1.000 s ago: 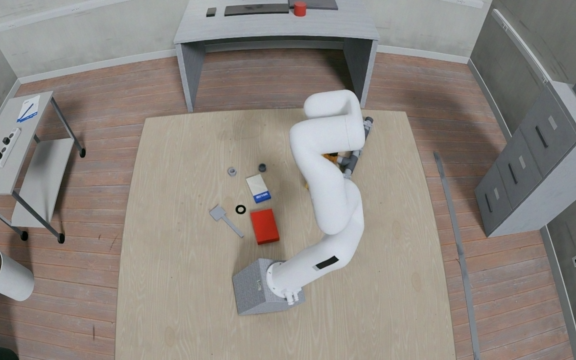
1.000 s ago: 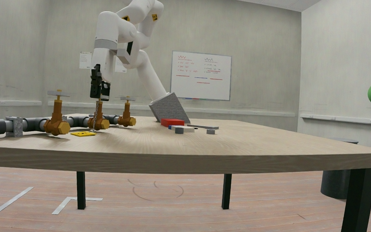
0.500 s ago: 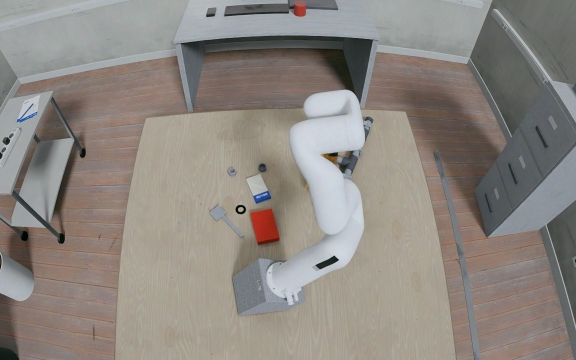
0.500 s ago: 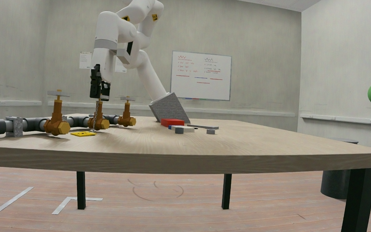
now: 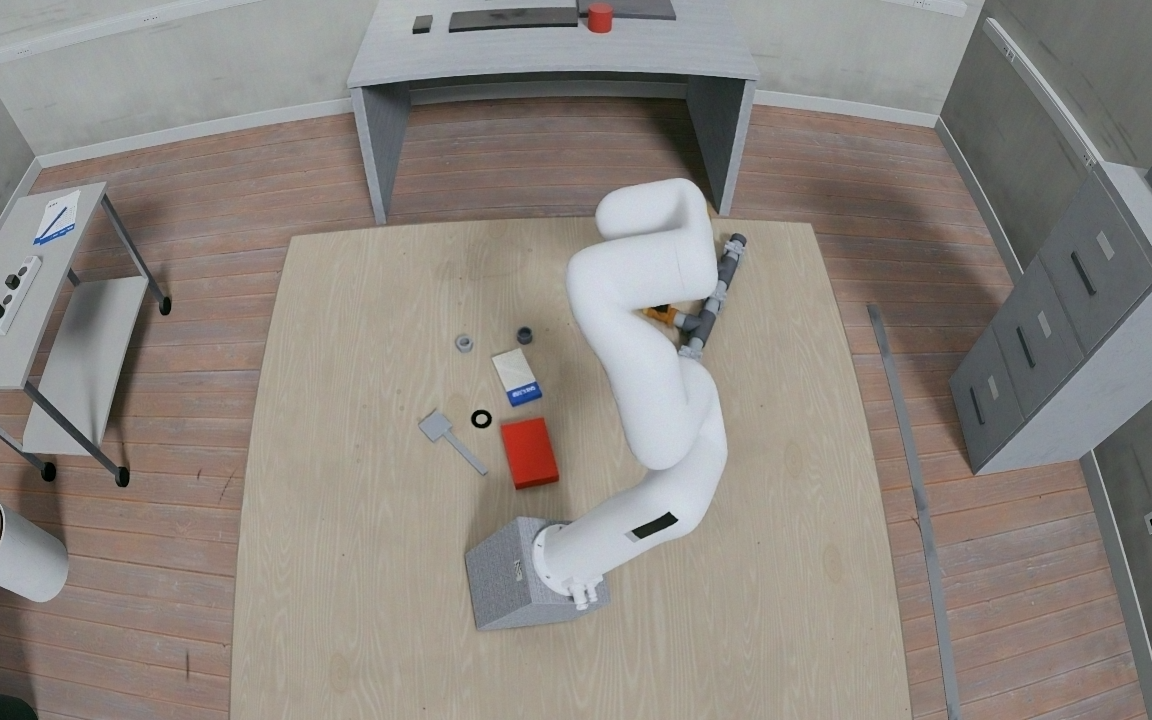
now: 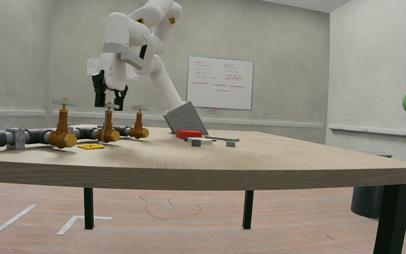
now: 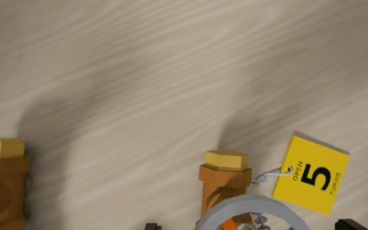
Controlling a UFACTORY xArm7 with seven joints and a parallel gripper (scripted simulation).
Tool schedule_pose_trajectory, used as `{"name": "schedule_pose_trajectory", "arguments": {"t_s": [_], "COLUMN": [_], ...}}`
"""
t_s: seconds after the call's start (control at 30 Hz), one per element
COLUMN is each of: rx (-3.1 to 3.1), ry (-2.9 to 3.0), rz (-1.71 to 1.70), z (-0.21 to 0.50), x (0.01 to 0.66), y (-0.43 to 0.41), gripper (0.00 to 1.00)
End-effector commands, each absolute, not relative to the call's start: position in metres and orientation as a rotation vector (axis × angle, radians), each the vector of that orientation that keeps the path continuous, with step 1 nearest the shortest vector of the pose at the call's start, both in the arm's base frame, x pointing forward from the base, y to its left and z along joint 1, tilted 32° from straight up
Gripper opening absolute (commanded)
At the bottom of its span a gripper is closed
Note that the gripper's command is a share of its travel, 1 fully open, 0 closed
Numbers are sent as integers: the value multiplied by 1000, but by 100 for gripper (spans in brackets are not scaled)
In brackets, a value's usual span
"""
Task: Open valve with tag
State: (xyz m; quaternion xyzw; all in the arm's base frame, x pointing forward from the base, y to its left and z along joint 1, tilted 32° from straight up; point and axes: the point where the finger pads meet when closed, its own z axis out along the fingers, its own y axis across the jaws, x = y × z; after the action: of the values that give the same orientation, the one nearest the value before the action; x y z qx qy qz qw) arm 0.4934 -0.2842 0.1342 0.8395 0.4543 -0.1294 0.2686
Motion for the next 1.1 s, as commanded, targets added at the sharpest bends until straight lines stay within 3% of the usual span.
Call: {"name": "schedule_pose_trajectory", "arguments": {"t_s": [0.0, 1.07], "rx": [2381, 2381], "ry": [912, -1007], "rz": [-253, 403], "z": [136, 136], "x": [495, 495], "y": [-284, -284], "gripper": [100, 100]}}
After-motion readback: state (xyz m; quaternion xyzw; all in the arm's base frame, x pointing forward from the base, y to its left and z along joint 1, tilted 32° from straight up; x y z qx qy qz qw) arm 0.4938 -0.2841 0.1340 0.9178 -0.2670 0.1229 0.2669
